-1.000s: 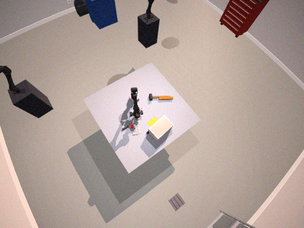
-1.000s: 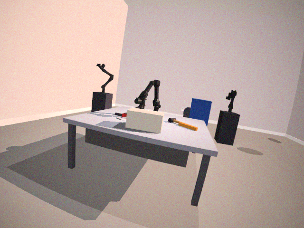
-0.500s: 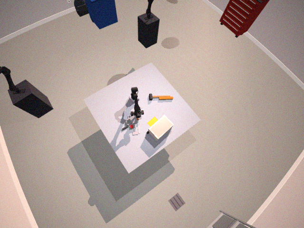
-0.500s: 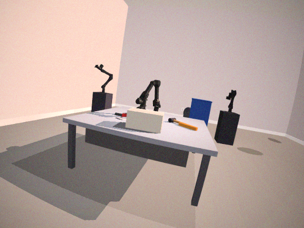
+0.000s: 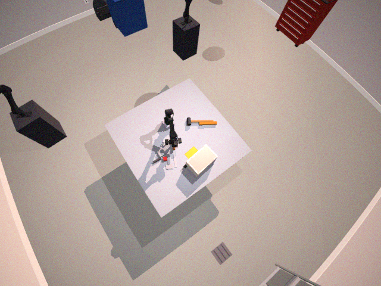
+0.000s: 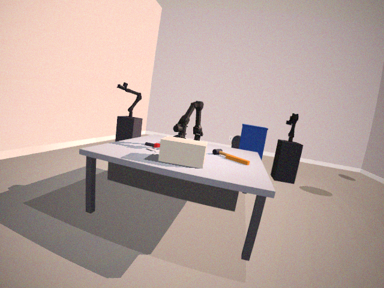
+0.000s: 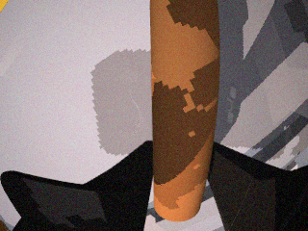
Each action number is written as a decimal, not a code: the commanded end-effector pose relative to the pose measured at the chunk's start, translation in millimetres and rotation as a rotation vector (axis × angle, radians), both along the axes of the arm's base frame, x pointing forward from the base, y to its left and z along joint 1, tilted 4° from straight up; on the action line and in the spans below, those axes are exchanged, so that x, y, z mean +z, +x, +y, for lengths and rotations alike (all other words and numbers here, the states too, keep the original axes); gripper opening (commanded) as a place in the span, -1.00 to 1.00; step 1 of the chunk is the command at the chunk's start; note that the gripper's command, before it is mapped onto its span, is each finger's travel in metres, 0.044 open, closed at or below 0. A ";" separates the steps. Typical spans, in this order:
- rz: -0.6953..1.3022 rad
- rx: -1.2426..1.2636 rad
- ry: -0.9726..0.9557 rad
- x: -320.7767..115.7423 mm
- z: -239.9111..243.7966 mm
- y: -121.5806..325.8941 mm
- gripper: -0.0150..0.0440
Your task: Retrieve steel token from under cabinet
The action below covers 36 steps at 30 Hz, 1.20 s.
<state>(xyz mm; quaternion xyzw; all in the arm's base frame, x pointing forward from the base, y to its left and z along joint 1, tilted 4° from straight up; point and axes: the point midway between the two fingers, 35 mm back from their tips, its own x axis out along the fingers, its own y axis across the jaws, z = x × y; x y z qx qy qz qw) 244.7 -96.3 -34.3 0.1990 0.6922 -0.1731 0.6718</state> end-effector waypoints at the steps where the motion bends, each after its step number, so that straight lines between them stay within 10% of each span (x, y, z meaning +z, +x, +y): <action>1: -0.003 0.001 0.003 0.9 5.4 1.5 -0.49; 36: -0.004 -0.001 0.006 2.4 40.3 9.5 -0.49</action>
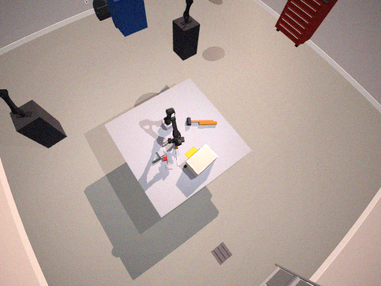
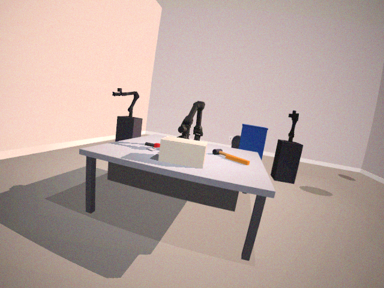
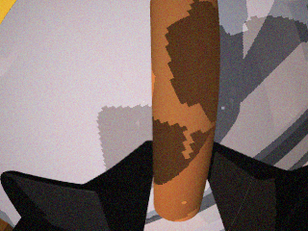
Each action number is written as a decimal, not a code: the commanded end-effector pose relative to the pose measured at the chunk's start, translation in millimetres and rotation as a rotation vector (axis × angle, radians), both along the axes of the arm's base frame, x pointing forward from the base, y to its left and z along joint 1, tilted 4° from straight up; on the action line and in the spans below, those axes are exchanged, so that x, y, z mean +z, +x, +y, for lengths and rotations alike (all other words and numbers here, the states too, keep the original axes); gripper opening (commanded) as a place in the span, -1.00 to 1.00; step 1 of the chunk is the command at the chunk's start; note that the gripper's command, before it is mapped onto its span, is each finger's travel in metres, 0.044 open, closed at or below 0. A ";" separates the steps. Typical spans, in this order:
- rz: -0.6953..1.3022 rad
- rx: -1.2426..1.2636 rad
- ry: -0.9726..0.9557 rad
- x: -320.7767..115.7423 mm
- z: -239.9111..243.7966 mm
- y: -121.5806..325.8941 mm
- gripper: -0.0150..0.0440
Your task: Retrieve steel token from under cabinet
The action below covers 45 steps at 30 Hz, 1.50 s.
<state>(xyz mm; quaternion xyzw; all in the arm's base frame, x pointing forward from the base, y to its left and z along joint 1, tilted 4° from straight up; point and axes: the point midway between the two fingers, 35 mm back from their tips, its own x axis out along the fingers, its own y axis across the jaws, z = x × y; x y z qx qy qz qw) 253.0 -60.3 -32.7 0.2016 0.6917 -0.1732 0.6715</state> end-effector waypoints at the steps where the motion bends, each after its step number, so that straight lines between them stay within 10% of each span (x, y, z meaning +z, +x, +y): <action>1: -0.003 0.003 0.003 0.8 5.3 1.4 -0.49; 45: -0.004 0.003 0.006 3.0 49.8 9.0 -0.49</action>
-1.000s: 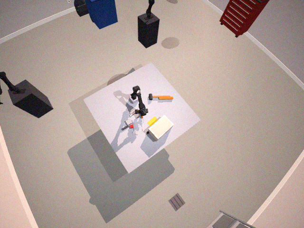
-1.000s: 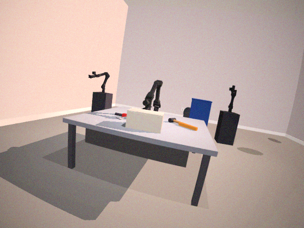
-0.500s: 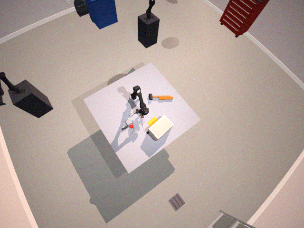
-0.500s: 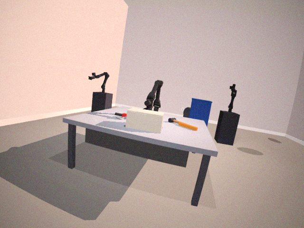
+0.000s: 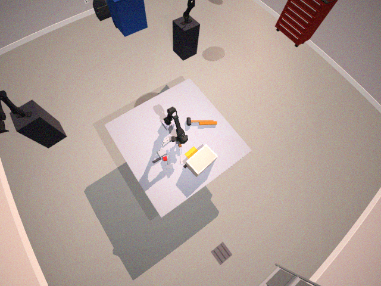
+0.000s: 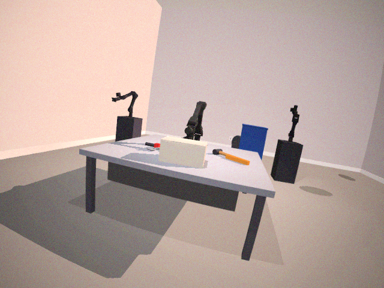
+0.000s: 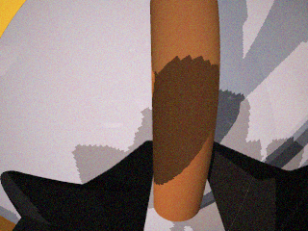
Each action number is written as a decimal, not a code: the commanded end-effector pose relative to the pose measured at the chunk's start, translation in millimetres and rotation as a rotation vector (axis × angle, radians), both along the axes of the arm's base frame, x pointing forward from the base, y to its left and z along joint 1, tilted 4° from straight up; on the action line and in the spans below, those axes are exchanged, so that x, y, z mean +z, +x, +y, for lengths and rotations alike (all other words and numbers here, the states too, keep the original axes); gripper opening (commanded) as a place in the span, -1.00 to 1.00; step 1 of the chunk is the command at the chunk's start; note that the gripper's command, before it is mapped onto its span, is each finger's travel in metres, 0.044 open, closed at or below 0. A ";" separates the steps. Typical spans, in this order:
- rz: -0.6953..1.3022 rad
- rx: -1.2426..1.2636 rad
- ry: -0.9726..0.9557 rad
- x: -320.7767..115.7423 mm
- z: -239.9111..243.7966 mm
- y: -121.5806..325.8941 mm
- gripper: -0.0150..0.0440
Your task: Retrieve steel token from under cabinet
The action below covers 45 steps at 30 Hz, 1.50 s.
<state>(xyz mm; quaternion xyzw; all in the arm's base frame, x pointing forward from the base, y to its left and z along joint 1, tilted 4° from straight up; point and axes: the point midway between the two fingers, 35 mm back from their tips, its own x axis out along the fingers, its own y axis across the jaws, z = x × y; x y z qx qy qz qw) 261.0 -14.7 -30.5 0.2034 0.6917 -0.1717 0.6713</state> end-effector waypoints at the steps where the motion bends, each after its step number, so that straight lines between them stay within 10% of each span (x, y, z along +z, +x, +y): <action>1: -0.003 0.004 0.002 0.9 5.2 1.2 -0.49; 45: -0.002 0.004 0.006 3.3 49.4 -5.5 -0.49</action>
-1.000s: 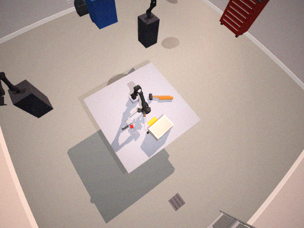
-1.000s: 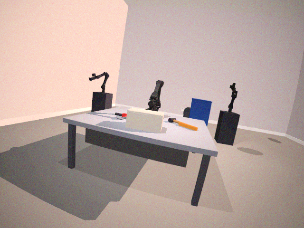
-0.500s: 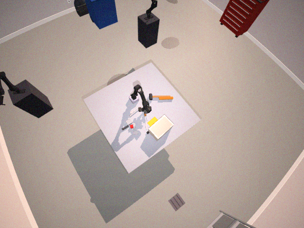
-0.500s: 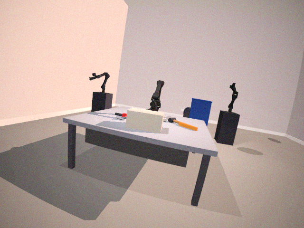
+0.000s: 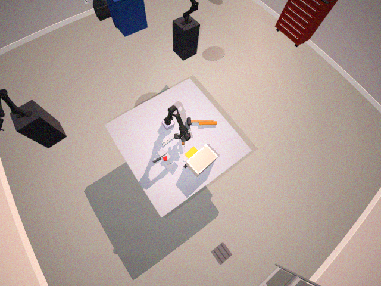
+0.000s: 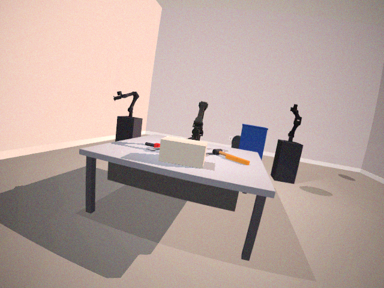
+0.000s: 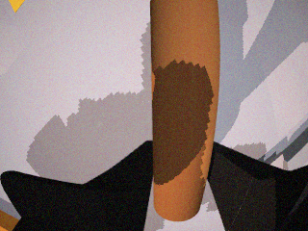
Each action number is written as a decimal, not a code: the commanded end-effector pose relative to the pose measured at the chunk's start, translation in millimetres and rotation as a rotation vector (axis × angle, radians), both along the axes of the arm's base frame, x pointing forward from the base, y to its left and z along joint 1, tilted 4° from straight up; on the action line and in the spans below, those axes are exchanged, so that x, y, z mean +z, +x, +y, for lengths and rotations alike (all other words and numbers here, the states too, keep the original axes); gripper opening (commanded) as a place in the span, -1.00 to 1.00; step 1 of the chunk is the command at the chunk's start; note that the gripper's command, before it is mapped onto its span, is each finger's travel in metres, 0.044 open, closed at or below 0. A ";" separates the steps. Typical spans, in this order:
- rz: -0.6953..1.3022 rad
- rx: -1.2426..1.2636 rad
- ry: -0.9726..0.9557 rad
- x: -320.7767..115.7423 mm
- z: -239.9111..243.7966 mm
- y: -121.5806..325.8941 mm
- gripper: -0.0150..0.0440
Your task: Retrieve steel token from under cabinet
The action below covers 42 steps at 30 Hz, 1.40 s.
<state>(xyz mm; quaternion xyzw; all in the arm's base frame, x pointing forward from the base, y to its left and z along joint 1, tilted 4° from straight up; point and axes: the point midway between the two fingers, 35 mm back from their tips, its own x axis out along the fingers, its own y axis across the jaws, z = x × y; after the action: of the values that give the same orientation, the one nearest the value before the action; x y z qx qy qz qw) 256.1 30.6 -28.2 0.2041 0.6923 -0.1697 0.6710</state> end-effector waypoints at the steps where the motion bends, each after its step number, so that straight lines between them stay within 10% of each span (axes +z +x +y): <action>1: -0.002 0.002 0.002 1.1 5.1 -0.8 -0.49; 42: -0.002 0.002 0.006 3.6 46.2 -9.1 -0.49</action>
<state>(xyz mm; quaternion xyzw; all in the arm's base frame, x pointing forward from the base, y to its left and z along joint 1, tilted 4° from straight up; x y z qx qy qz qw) 247.2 72.7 -25.6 0.2050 0.6929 -0.1683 0.6704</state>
